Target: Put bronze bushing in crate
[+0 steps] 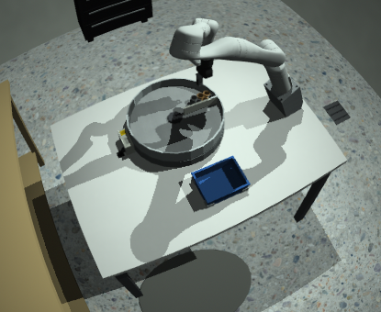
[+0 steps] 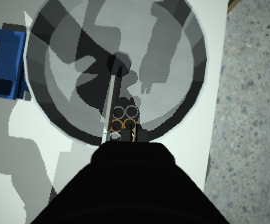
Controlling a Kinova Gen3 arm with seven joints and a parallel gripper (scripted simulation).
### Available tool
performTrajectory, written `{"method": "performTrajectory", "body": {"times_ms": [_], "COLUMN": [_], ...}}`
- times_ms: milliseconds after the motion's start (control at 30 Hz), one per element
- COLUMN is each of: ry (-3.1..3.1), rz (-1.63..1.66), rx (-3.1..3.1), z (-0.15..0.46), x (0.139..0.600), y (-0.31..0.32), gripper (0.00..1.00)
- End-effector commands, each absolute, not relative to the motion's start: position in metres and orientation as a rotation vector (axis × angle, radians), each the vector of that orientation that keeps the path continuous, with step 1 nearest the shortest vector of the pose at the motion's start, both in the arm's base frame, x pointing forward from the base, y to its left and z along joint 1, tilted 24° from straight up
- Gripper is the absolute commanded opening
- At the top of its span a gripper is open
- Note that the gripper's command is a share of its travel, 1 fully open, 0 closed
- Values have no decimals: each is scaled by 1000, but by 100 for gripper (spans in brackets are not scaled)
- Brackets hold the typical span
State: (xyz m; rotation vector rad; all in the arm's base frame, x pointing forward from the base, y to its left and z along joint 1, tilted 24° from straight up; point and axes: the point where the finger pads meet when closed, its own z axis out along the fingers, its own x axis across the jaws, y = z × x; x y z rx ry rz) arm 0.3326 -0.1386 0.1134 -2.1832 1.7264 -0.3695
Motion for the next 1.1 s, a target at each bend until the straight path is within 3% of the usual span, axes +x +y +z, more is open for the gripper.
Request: {"method": "performTrajectory", "body": {"times_ms": [0, 1067], "ry": [1726, 2179], "rz": [-371, -239], "rx": [-2183, -1665], "z": [114, 100], "x": [333, 335], "y": [-139, -138], "gripper": [27, 27]}}
